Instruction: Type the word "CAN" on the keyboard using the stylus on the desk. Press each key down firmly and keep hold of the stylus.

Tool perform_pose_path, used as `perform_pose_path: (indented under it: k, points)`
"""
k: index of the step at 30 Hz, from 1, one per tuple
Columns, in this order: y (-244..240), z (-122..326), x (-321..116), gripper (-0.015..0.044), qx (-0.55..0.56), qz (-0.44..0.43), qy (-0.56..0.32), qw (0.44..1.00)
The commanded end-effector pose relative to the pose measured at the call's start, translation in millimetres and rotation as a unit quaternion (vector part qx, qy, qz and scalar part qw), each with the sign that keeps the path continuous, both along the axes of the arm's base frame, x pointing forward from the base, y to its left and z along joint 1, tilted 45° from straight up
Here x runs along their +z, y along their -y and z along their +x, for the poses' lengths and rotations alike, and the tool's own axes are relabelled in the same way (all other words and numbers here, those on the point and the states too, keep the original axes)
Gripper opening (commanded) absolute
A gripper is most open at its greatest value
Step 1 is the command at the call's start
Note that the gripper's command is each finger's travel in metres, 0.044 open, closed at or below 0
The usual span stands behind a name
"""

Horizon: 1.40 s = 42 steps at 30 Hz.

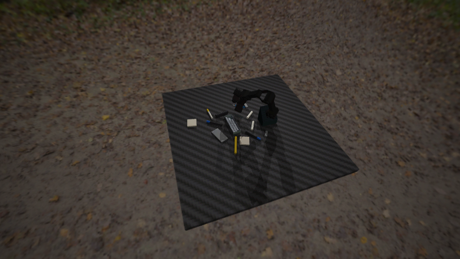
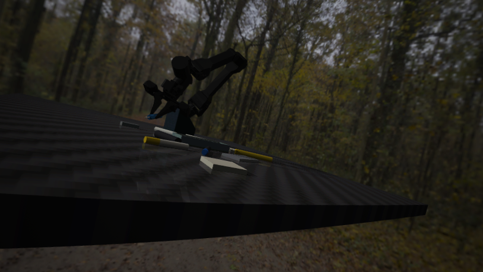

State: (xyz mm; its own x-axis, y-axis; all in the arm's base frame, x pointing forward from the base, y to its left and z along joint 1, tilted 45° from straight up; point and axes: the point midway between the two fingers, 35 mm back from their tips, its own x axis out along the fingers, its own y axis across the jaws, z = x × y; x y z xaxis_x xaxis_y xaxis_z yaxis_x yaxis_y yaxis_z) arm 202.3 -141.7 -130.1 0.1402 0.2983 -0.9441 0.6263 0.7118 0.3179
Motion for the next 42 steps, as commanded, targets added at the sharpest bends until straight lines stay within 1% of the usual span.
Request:
perform_pose_path:
  k: [1, 8, 16, 21, 26, 37, 39, 42]
  points:
    - [0, 16, 7, 0.0, 0.1, -0.021, -0.008, 0.995]
    - [-2, 35, 20, 0.0, 0.261, -0.045, -0.024, 0.964]
    - [-9, 57, 41, 0.0, 0.439, -0.06, -0.043, 0.895]
    - [-15, 71, 57, 0.0, 0.544, -0.062, -0.055, 0.835]
    - [-23, 84, 75, 0.0, 0.642, -0.059, -0.067, 0.762]
    - [-46, 109, 121, 0.0, 0.818, -0.036, -0.096, 0.566]
    - [-47, 110, 124, 0.0, 0.827, -0.034, -0.098, 0.553]
    - [-47, 110, 124, 0.0, 0.827, -0.034, -0.098, 0.553]
